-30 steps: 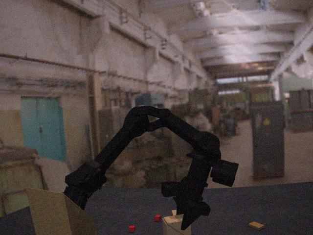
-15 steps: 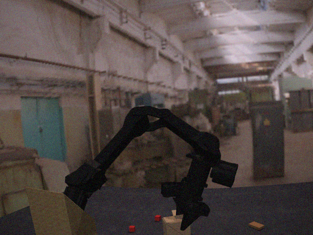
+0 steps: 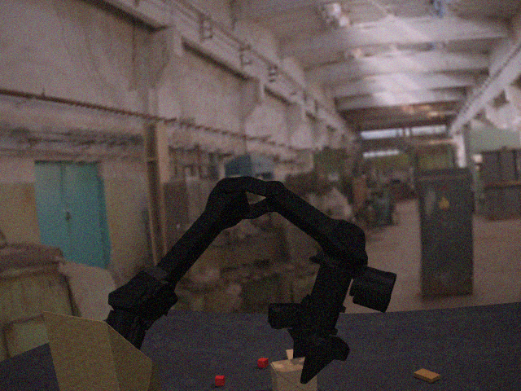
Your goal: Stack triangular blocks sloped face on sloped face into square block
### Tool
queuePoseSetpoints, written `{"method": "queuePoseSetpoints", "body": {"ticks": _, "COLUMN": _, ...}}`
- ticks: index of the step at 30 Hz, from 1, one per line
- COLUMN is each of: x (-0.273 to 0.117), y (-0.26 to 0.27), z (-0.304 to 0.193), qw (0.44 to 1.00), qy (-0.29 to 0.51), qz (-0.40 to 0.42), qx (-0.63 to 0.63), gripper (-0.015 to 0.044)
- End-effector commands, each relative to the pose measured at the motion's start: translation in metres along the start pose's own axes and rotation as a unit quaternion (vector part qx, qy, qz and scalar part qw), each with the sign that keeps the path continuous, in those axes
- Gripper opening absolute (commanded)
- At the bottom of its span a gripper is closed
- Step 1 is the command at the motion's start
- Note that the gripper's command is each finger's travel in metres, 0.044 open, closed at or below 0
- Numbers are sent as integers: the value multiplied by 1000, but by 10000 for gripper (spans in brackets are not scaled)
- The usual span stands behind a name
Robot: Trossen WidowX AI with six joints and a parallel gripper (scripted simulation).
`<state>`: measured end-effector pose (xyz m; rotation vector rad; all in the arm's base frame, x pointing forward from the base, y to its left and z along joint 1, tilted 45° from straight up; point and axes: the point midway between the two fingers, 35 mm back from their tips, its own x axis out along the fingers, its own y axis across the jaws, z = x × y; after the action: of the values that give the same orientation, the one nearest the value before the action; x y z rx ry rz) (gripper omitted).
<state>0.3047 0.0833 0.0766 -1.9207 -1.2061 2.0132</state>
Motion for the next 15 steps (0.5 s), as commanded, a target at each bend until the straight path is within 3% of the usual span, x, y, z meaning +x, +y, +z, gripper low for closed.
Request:
{"method": "queuePoseSetpoints", "body": {"ticks": 1, "x": 1, "y": 0, "z": 0, "qw": 1000, "qy": 1, "qz": -1, "qx": 2, "gripper": 0}}
{"method": "queuePoseSetpoints", "body": {"ticks": 15, "x": 1, "y": 0, "z": 0, "qw": 1000, "qy": 1, "qz": -1, "qx": 1, "gripper": 0}}
